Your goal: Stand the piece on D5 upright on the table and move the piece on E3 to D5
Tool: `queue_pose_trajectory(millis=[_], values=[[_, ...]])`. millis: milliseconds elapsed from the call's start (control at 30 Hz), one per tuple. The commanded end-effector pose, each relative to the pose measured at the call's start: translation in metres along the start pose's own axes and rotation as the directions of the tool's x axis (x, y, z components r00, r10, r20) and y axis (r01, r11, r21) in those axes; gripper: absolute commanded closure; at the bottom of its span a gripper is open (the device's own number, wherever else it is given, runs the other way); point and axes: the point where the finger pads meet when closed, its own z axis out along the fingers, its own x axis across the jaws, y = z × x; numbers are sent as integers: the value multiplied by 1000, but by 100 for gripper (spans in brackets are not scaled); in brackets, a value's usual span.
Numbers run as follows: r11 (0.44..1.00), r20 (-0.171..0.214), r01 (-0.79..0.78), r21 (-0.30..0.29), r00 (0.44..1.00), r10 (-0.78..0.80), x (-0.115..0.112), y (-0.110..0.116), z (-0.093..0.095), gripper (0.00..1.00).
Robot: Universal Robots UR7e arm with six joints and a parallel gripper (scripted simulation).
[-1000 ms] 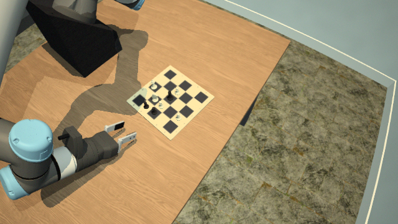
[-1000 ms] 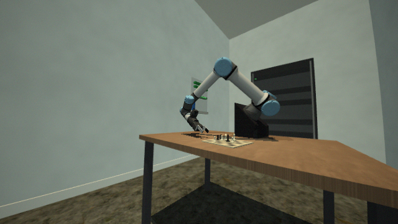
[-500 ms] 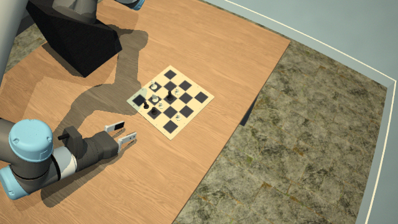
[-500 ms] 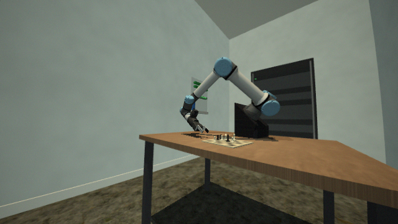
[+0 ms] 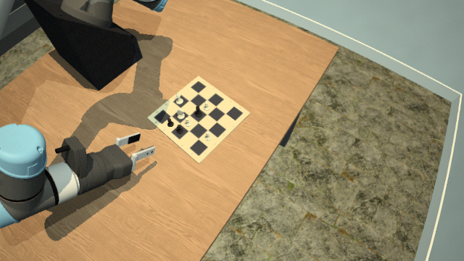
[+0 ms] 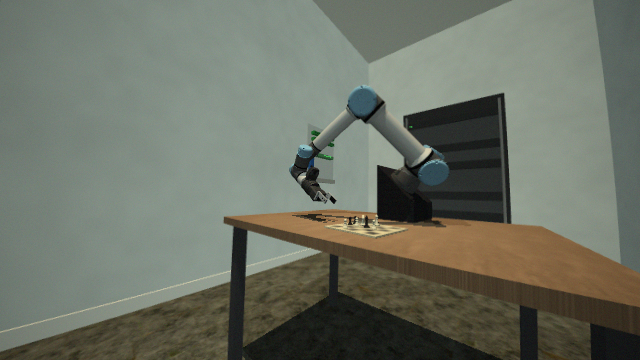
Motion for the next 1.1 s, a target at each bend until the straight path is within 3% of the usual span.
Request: queue_pose_trajectory(millis=[0,167,600,900,967,1067], values=[[1000,-1,1,-1,1000,-1,2,-26,-18,0],[1000,-1,1,-1,1000,-1,3,-37,-26,0],[1000,5,9,-15,1000,-9,2,-36,-23,0],[991,57,64,-120,997,-58,-2,-49,-13,0],[991,57,64,-120,997,-58,-2,-49,-13,0],[979,88,98,-179,993,-83,-4,-56,-6,0]])
